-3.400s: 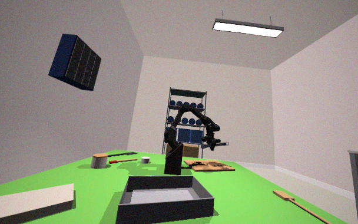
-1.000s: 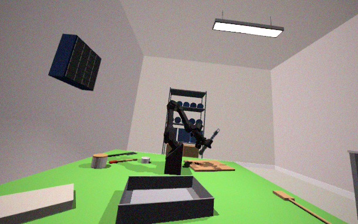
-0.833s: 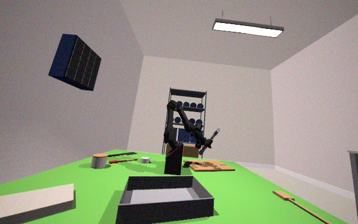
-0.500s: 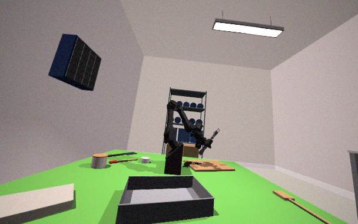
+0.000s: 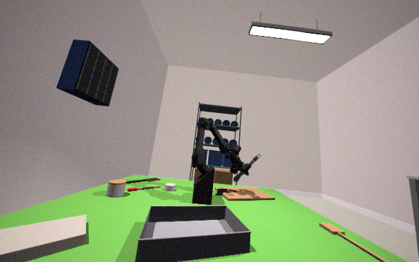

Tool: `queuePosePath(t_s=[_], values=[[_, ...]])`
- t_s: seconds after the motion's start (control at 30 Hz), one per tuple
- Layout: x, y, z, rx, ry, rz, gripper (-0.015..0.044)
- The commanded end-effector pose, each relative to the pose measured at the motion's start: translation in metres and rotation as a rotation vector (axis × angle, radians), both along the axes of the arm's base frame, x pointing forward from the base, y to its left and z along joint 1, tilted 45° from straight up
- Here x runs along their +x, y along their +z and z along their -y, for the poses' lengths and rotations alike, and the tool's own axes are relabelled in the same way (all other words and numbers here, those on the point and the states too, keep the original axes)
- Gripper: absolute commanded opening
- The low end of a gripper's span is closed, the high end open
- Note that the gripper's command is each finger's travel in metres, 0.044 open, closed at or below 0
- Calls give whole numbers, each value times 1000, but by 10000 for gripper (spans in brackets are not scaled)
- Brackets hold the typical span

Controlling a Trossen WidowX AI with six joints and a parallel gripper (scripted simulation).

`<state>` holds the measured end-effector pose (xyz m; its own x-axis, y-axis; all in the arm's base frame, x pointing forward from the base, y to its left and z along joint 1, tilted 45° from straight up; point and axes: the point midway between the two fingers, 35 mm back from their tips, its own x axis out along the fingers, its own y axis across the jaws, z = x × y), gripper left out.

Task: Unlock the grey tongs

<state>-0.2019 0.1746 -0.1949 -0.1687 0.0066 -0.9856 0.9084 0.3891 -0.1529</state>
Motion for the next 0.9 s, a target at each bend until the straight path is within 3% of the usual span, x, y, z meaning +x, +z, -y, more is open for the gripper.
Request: queuePosePath(t_s=[0.0,0.87], values=[[-6,-4,-8,-34,10,18,-150],[-12,-19,-20,-360,88,184,-150]])
